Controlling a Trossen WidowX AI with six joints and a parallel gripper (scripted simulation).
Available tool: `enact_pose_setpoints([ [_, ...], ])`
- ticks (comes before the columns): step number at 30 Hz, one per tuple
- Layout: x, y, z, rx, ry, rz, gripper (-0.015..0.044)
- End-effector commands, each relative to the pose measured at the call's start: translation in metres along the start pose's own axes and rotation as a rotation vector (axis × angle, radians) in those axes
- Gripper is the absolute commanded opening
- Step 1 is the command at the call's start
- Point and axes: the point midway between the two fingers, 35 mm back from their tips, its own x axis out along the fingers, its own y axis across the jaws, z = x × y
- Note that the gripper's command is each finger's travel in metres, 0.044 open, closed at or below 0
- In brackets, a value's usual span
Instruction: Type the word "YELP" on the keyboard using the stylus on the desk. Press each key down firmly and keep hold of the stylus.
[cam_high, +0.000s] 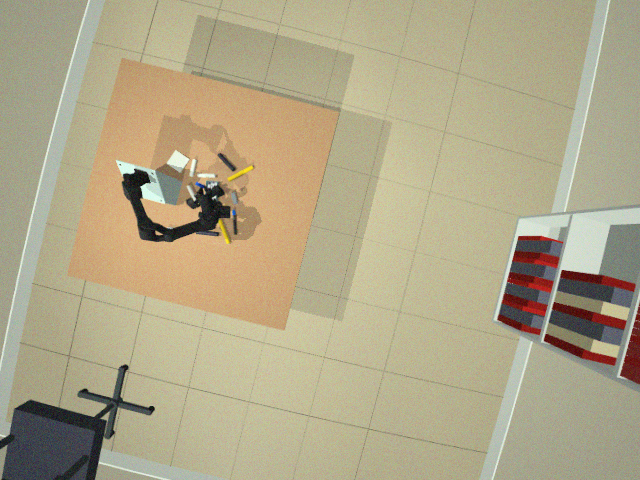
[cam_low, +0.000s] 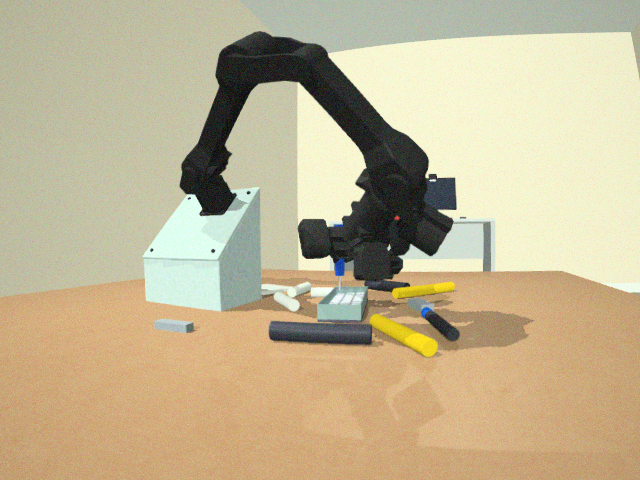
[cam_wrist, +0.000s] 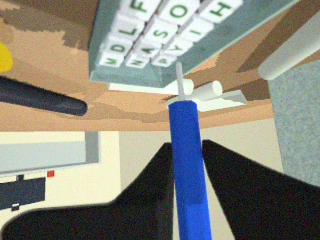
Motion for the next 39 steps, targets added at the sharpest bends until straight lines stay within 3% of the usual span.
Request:
enact_pose_setpoints([
  [1, 0.001, -0.001, 0.003, -0.001, -0.002, -0.002, 0.0081],
  [39, 0.008, -0.001, 0.014, -0.001, -0.002, -0.002, 0.0081],
])
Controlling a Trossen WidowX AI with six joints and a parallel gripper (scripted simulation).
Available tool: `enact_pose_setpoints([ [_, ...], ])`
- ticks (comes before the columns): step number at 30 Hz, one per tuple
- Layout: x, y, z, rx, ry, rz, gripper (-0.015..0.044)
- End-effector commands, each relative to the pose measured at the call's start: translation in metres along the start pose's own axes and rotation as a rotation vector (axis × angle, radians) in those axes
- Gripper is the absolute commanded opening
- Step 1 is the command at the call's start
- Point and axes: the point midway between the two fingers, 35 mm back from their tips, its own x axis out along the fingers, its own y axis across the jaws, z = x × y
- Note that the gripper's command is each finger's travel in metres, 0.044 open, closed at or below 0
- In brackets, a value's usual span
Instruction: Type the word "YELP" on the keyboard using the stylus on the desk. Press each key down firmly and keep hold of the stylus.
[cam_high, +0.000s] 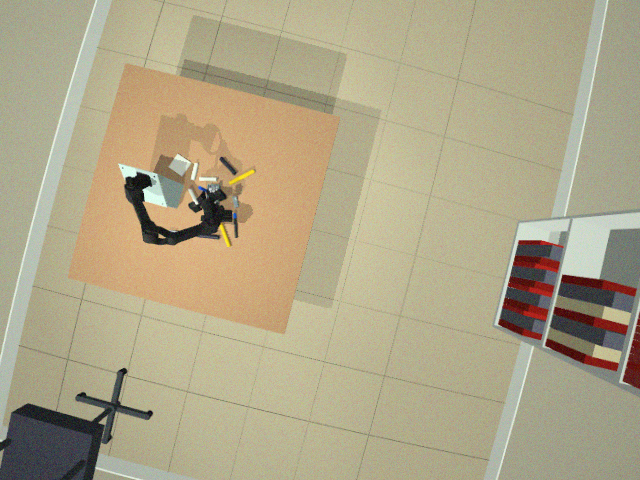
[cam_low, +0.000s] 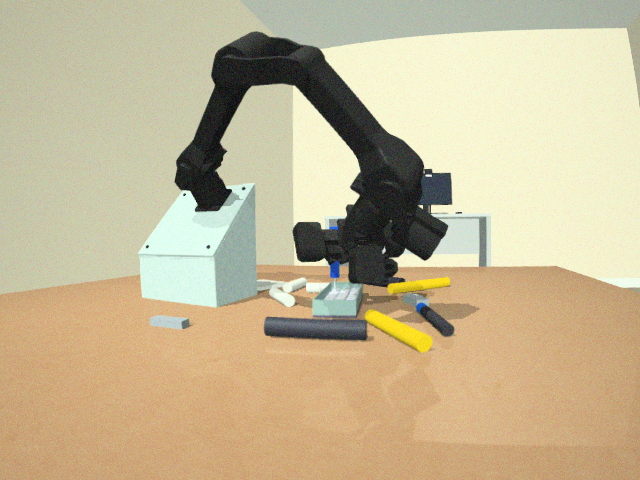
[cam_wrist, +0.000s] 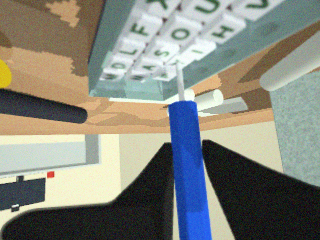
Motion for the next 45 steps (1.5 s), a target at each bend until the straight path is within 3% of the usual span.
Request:
enact_pose_setpoints([
  [1, 0.002, 0.000, 0.004, -0.001, -0.002, -0.002, 0.0081],
  [28, -0.018, 0.001, -0.028, -0.005, -0.008, 0.003, 0.0084],
  [40, -0.077, -0.014, -0.008, 0.167, -0.003, 0.291, 0.0004],
  [45, -0.104, -0.026, 0.000, 0.240, -0.004, 0.417, 0.0000],
])
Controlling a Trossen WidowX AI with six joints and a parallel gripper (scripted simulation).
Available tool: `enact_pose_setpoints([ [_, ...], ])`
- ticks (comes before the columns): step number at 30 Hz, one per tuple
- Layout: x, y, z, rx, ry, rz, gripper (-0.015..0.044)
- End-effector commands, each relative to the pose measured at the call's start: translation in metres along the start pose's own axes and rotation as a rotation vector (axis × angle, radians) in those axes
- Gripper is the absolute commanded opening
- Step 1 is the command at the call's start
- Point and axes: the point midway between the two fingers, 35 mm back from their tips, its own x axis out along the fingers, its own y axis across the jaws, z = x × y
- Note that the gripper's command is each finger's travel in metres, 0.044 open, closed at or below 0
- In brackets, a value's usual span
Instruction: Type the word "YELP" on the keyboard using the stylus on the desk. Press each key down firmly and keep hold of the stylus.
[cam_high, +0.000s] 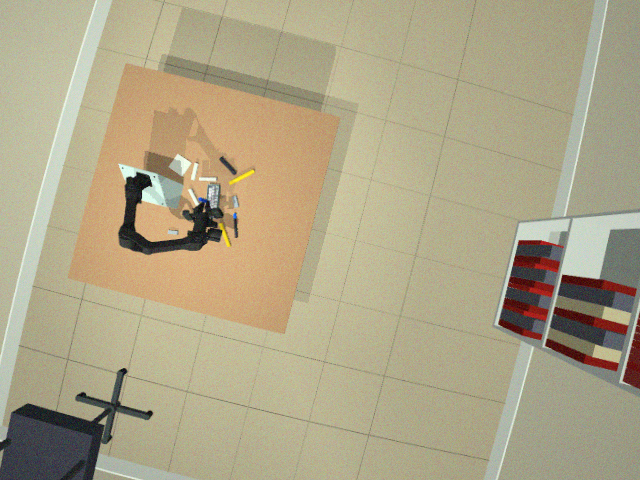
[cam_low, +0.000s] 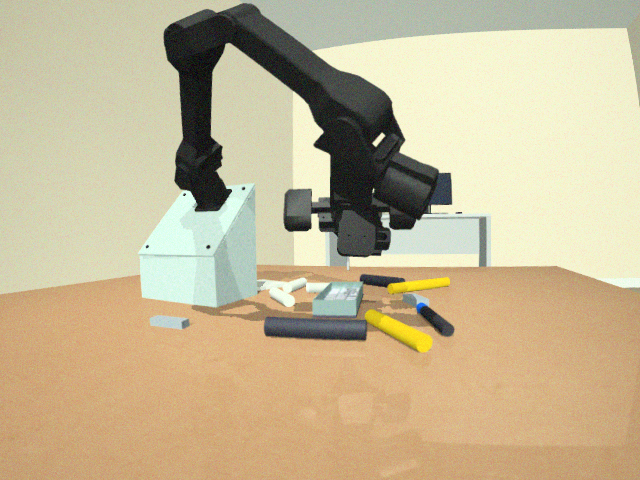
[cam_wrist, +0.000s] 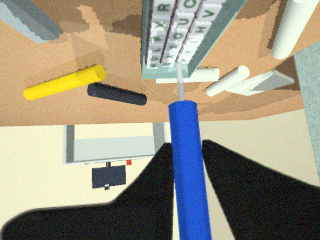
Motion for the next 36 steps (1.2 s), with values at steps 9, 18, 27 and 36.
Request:
enact_pose_setpoints([
  [9, -0.029, -0.002, 0.010, 0.079, 0.000, 0.130, 0.0000],
  [18, -0.022, -0.003, 0.023, 0.079, 0.000, 0.130, 0.0000],
  [27, -0.012, -0.003, 0.040, 0.080, -0.001, 0.129, 0.0000],
  [36, -0.012, -0.003, 0.040, 0.080, -0.001, 0.129, 0.0000],
])
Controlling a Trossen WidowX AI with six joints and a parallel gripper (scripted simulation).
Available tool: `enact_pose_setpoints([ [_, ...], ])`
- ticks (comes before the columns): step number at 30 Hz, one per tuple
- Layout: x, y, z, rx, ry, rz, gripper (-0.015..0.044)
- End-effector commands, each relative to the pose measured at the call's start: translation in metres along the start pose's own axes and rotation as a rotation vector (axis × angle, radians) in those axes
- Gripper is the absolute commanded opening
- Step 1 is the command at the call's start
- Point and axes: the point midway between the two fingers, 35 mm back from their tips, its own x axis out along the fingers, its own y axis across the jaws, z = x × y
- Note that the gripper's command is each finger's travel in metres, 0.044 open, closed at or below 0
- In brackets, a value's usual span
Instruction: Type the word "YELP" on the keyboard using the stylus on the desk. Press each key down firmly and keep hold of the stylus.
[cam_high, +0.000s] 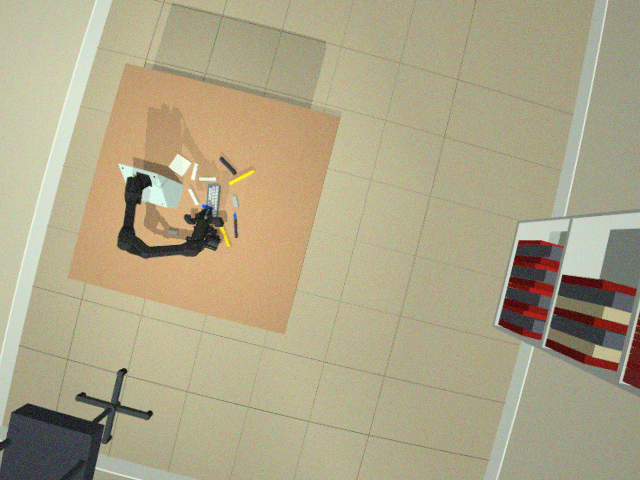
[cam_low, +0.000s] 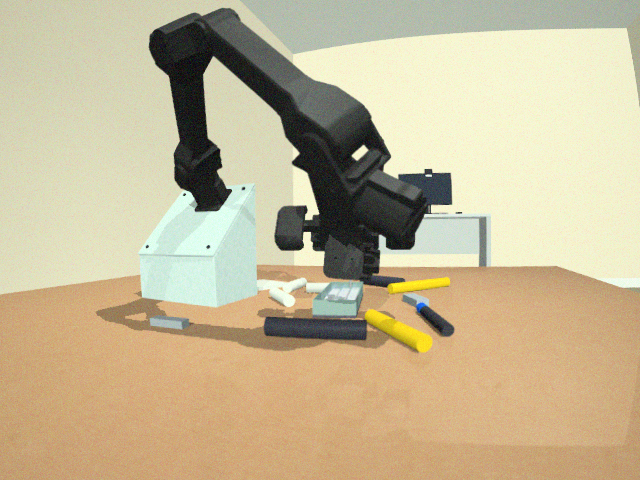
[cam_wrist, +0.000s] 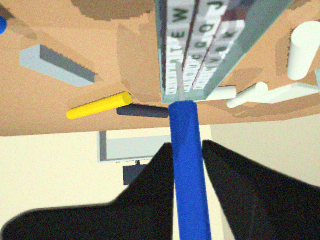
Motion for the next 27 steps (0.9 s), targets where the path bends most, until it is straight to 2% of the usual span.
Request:
enact_pose_setpoints([
  [1, 0.0020, -0.0007, 0.0030, -0.001, -0.002, -0.004, 0.0026],
  [3, 0.0029, -0.0011, 0.0043, -0.001, -0.002, -0.004, 0.0079],
  [4, 0.0031, -0.0011, 0.0047, -0.001, -0.002, -0.004, 0.0081],
  [27, 0.0068, -0.0014, 0.0112, -0.001, -0.002, -0.004, 0.0081],
])
